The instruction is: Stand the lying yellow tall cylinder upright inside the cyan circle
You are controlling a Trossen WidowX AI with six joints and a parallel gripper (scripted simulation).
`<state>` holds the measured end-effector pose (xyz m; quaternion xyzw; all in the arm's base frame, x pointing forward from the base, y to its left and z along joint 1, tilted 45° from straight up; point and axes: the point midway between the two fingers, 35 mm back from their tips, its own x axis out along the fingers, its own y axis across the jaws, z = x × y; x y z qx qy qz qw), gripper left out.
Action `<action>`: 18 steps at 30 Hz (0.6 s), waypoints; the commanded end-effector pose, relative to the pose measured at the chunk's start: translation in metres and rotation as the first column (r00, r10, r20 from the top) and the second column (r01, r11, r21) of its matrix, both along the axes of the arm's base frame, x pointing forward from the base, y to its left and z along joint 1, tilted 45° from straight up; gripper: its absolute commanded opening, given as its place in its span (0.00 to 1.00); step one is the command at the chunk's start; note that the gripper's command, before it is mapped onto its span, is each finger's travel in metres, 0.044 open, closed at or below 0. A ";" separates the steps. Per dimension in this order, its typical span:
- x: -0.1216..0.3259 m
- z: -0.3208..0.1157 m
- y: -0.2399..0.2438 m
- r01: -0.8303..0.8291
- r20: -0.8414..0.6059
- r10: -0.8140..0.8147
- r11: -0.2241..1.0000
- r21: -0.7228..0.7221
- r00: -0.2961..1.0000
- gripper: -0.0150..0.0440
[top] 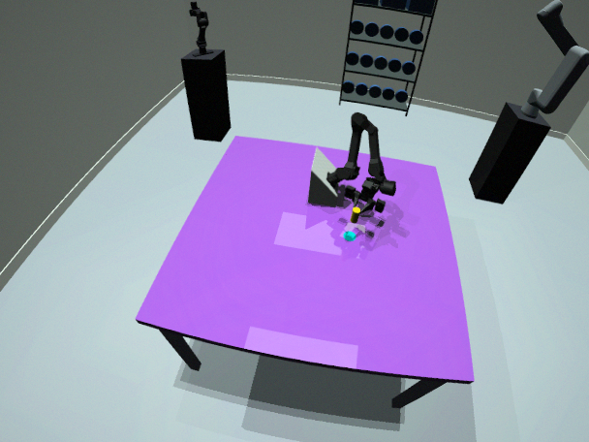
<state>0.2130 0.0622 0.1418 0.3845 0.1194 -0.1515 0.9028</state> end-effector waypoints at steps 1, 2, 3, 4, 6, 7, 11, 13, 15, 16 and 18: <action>0.000 0.000 -0.001 0.009 0.006 -0.009 1.000 0.003 1.000 0.43; 0.000 0.000 -0.001 0.009 0.006 -0.009 1.000 0.003 1.000 0.43; 0.000 0.000 -0.001 0.009 0.006 -0.009 1.000 0.003 1.000 0.43; 0.000 0.000 -0.001 0.009 0.006 -0.009 1.000 0.003 1.000 0.43; 0.000 0.000 -0.001 0.009 0.006 -0.009 1.000 0.003 1.000 0.43; 0.000 0.000 -0.001 0.009 0.006 -0.009 1.000 0.003 1.000 0.43; 0.001 -0.004 0.004 0.010 0.002 -0.010 1.000 0.005 1.000 0.43; 0.002 -0.007 0.008 0.011 -0.001 -0.011 1.000 0.006 1.000 0.43; 0.002 -0.010 0.011 0.011 -0.003 -0.011 1.000 0.007 1.000 0.43; 0.003 -0.011 0.013 0.012 -0.004 -0.012 1.000 0.007 1.000 0.43; 0.003 -0.014 0.016 0.012 -0.005 -0.012 1.000 0.008 1.000 0.43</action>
